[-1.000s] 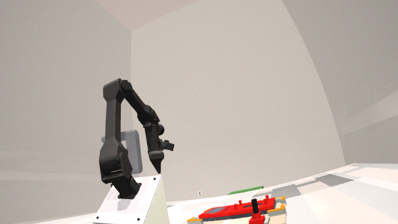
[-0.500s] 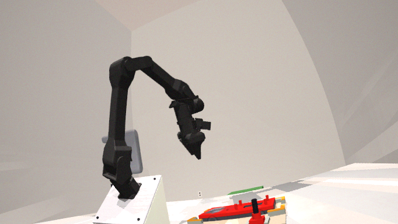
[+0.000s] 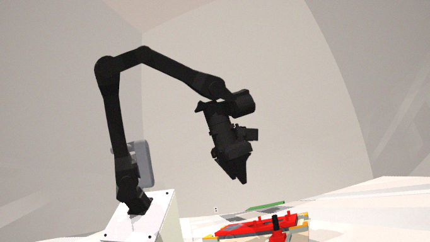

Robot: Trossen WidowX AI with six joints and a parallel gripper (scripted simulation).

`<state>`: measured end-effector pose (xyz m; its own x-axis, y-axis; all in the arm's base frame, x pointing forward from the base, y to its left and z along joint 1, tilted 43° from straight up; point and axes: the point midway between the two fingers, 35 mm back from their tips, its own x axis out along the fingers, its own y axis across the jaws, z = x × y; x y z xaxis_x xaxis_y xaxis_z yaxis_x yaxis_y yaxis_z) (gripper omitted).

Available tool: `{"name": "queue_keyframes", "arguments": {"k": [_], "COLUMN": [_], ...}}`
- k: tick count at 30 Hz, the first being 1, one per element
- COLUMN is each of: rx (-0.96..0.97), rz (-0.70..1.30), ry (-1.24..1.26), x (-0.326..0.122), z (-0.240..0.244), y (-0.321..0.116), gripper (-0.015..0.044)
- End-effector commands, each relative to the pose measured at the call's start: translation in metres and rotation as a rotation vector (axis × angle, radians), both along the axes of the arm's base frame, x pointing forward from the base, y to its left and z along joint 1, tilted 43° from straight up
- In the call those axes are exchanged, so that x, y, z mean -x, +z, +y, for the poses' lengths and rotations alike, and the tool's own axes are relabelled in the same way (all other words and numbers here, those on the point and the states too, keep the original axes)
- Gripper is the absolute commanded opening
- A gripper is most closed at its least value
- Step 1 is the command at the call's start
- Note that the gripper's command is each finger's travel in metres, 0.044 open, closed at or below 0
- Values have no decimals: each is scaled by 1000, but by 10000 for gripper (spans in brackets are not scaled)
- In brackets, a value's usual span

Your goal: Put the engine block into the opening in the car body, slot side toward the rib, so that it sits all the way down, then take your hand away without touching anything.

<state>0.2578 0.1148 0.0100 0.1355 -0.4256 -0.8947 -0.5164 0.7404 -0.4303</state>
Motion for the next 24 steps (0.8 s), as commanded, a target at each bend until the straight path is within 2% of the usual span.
{"name": "queue_keyframes", "arguments": {"k": [1,10,24], "rx": [92,286,294], "rz": [-10,38,43], "ry": [-5,-56,-59], "x": [-12,9,8], "z": [-69,-191,-199], "y": [22,66,57], "gripper": [440,440,440]}}
